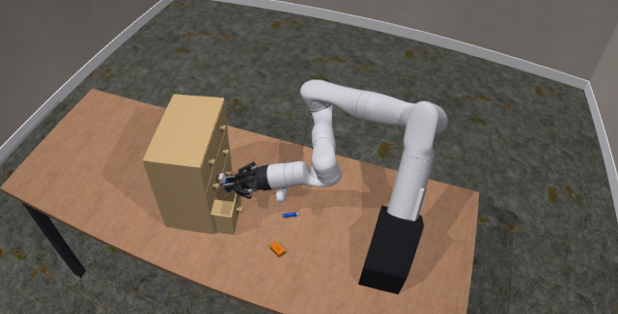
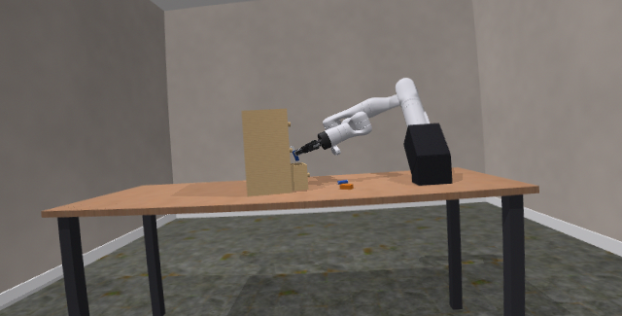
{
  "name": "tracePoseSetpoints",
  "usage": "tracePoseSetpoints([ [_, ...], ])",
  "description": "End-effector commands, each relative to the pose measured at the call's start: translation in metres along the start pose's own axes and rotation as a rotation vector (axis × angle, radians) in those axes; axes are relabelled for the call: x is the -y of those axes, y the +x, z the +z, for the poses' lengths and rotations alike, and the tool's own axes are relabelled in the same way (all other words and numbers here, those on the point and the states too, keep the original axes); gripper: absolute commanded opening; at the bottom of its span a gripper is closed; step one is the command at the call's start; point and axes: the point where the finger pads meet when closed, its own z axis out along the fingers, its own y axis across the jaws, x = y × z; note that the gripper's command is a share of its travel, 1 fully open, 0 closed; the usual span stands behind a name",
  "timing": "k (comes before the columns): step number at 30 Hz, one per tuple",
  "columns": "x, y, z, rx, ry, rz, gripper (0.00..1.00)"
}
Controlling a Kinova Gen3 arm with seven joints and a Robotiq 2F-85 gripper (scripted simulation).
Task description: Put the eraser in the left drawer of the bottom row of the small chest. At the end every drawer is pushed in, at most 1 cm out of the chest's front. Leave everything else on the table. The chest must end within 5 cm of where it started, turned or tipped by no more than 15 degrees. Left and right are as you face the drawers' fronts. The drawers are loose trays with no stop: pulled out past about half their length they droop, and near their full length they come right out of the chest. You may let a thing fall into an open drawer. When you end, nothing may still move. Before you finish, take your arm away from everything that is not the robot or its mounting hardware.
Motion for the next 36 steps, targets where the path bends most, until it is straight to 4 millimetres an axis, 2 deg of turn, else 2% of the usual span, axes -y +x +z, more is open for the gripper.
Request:
tracePoseSetpoints([
  [1, 0.0024, -0.002, -0.0008, 0.006, 0.003, -0.001, 0.19],
  [9, 0.0024, -0.002, -0.0008, 0.006, 0.003, -0.001, 0.19],
  [18, 0.0024, -0.002, -0.0008, 0.006, 0.003, -0.001, 0.38],
  [36, 0.0025, -0.002, -0.0009, 0.006, 0.003, -0.001, 0.38],
])
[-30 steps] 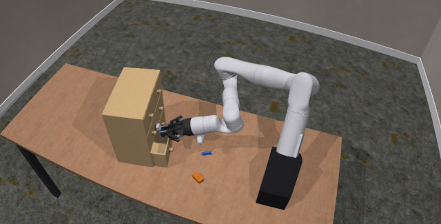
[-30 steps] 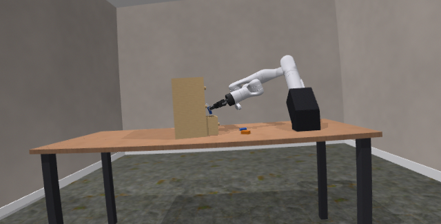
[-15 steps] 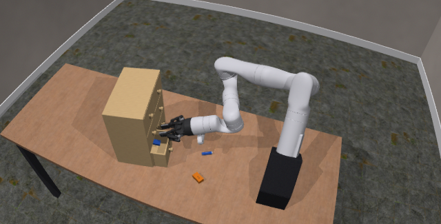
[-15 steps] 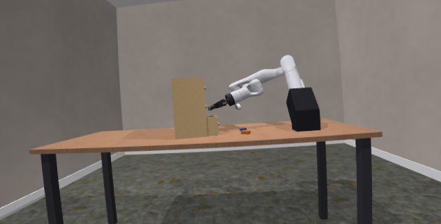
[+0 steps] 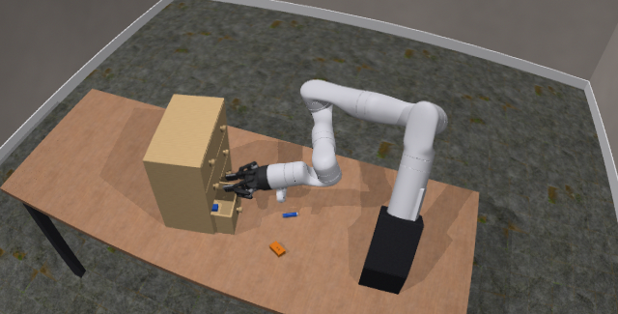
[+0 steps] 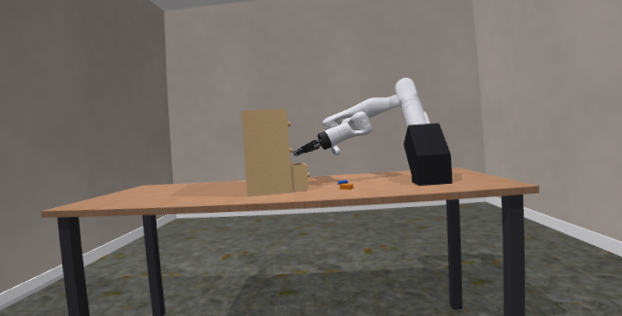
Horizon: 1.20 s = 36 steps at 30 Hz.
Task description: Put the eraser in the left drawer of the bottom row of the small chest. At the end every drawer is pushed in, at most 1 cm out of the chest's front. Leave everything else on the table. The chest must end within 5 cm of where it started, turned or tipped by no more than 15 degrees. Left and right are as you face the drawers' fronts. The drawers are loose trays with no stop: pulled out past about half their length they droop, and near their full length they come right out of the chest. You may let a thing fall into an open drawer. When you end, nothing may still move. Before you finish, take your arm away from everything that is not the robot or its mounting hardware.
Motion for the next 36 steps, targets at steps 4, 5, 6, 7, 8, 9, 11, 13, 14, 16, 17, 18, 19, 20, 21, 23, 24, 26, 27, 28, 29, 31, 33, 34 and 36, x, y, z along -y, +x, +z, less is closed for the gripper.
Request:
tracePoseSetpoints([
  [4, 0.002, -0.002, -0.001, 0.006, 0.003, -0.001, 0.38],
  [5, 0.003, -0.002, -0.001, 0.006, 0.003, -0.001, 0.38],
  [6, 0.003, -0.002, -0.001, 0.006, 0.003, -0.001, 0.38],
  [7, 0.003, -0.002, -0.001, 0.006, 0.002, -0.001, 0.38],
  [8, 0.003, -0.002, -0.001, 0.006, 0.002, -0.001, 0.38],
  [9, 0.003, -0.002, -0.001, 0.006, 0.002, -0.001, 0.38],
  [11, 0.003, -0.002, -0.002, 0.006, 0.002, -0.001, 0.38],
  [13, 0.003, -0.002, -0.002, 0.006, 0.002, -0.001, 0.38],
  [14, 0.004, -0.002, -0.002, 0.006, 0.002, -0.001, 0.38],
  [16, 0.004, -0.002, -0.003, 0.006, 0.001, -0.001, 0.38],
  [17, 0.004, -0.002, -0.003, 0.006, 0.001, -0.001, 0.38],
  [18, 0.005, -0.001, -0.003, 0.006, 0.001, -0.001, 0.38],
  [19, 0.005, -0.001, -0.003, 0.006, 0.001, -0.001, 0.38],
  [20, 0.005, -0.001, -0.003, 0.006, 0.001, -0.001, 0.38],
  [21, 0.005, -0.001, -0.003, 0.006, 0.001, -0.001, 0.38],
  [23, 0.006, -0.001, -0.004, 0.006, 0.001, -0.001, 0.38],
  [24, 0.007, -0.001, -0.004, 0.006, 0.001, -0.001, 0.38],
  [26, 0.008, -0.001, -0.005, 0.006, 0.001, -0.001, 0.38],
  [27, 0.008, -0.001, -0.006, 0.006, 0.001, -0.001, 0.38],
  [28, 0.009, -0.001, -0.006, 0.006, 0.001, -0.001, 0.38],
  [29, 0.01, -0.001, -0.007, 0.006, 0.001, -0.001, 0.38],
  [31, 0.012, 0.0, -0.008, 0.006, 0.001, -0.001, 0.38],
  [33, 0.012, 0.0, -0.008, 0.006, 0.001, -0.001, 0.38],
  [34, 0.013, 0.0, -0.009, 0.006, 0.001, -0.001, 0.38],
  [36, 0.014, 0.0, -0.009, 0.006, 0.001, -0.001, 0.38],
])
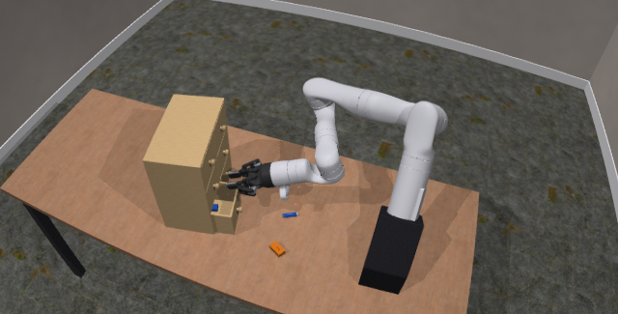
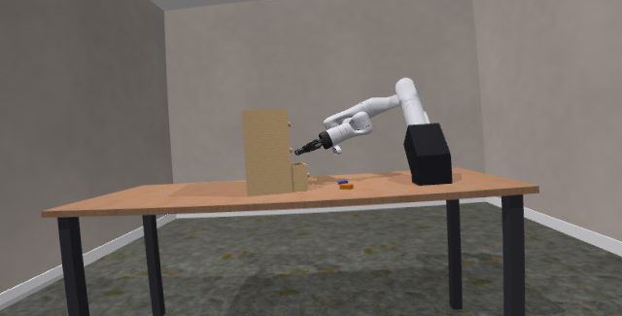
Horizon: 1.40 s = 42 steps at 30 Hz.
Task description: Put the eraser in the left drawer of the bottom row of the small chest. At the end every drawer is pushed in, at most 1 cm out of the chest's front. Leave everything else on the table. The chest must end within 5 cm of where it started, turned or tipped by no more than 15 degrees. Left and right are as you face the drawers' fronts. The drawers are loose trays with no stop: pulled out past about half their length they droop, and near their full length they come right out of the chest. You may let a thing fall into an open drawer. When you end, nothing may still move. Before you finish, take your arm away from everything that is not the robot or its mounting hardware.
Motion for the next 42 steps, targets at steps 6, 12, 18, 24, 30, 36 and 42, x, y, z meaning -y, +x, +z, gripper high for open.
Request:
tracePoseSetpoints([
  [6, 0.009, 0.0, -0.004, 0.005, 0.002, 0.0, 0.38],
  [12, 0.014, 0.001, -0.008, 0.005, 0.002, 0.0, 0.38],
  [18, 0.019, 0.001, -0.011, 0.005, 0.002, 0.0, 0.38],
  [24, 0.026, 0.003, -0.015, 0.005, 0.002, 0.0, 0.38],
  [30, 0.032, 0.004, -0.019, 0.005, 0.002, 0.0, 0.38],
  [36, 0.036, 0.004, -0.021, 0.005, 0.002, 0.0, 0.38],
  [42, 0.044, 0.006, -0.027, 0.005, 0.002, 0.0, 0.38],
])
